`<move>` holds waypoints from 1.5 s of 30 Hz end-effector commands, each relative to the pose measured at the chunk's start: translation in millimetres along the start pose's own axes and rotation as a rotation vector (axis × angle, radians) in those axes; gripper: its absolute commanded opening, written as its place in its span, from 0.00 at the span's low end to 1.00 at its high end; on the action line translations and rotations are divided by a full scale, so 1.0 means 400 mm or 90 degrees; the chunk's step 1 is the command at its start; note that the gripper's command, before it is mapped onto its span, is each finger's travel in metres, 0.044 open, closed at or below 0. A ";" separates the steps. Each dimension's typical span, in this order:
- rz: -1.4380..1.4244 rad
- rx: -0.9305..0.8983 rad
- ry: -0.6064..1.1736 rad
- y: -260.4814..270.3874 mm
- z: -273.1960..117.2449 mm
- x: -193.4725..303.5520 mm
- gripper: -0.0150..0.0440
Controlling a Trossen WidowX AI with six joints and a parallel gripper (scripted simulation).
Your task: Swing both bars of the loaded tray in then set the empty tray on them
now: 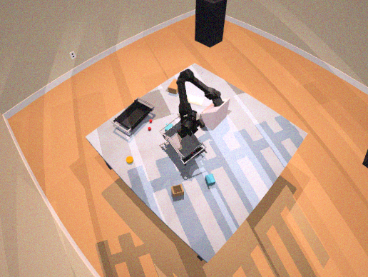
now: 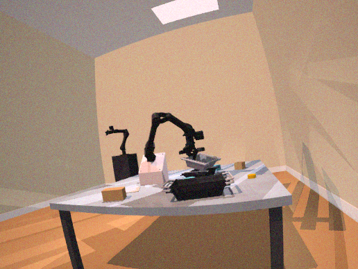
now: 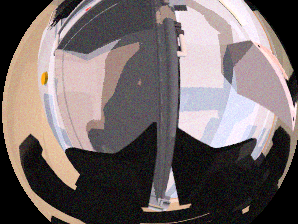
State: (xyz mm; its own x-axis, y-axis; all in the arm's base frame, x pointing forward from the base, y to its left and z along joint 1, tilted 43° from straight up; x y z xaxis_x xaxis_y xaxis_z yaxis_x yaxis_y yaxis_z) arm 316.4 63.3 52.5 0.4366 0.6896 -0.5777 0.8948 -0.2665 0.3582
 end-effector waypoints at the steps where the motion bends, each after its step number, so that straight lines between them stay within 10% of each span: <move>1: -0.003 0.010 -0.003 -0.008 0.009 -0.005 0.25; 45: -0.003 0.010 -0.003 -0.013 0.017 -0.006 0.25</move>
Point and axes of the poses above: the point midway between the two fingers, 35 mm back from their tips, its own z axis out along the fingers, its own y axis across the jaws, x = y × z, the point moved 9 cm from there along -z, back along the fingers, and after that the axes turned 13 degrees about z, right-handed, at the moved point
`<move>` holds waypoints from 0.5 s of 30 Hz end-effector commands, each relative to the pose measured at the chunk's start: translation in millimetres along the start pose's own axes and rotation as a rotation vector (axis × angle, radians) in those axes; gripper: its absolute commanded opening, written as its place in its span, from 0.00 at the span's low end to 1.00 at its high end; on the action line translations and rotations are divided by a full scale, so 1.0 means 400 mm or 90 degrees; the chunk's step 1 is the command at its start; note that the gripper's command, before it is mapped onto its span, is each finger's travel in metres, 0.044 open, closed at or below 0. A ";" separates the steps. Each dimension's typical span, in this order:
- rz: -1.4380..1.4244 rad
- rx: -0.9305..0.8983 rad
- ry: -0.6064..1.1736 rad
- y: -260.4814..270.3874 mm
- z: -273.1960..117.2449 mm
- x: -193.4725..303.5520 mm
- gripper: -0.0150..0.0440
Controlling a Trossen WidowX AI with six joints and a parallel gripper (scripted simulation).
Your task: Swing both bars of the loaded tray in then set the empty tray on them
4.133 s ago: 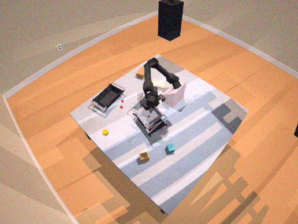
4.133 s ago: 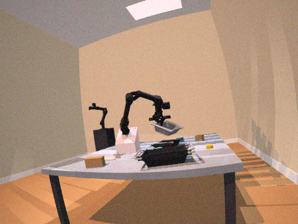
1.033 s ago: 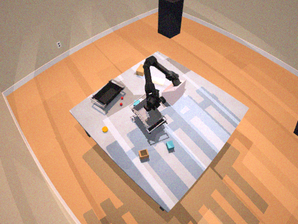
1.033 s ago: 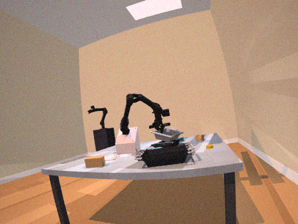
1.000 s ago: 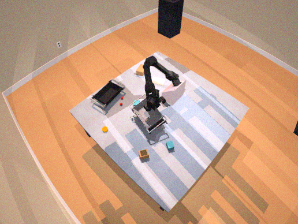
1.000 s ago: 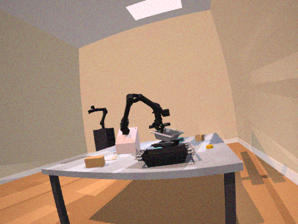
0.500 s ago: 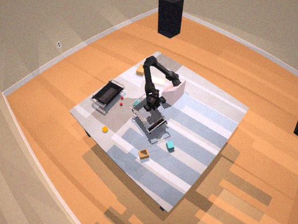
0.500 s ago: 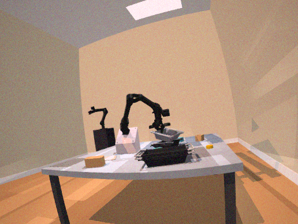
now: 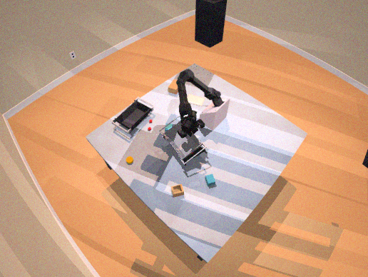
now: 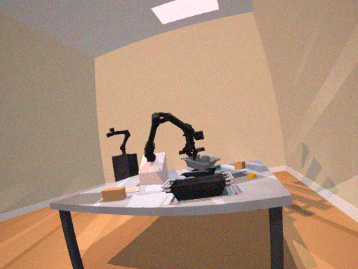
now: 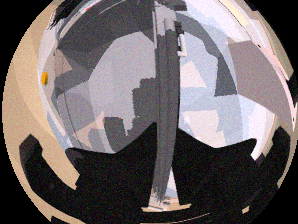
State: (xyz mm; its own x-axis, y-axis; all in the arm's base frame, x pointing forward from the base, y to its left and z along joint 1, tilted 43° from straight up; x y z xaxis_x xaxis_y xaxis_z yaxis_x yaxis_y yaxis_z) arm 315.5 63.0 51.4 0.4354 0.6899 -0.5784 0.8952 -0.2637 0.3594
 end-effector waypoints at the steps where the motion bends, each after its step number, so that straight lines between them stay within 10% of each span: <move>1: -0.002 0.012 -0.003 -0.012 0.017 -0.006 0.25; 15: -0.002 0.012 -0.003 -0.016 0.023 -0.007 0.25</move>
Point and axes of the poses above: the point midway between the two fingers, 35 mm back from their tips, its own z axis out along the fingers, its own y axis across the jaws, x = y × z, the point moved 9 cm from there along -z, back along the fingers, and after that the axes turned 13 degrees about z, right-handed, at the moved point
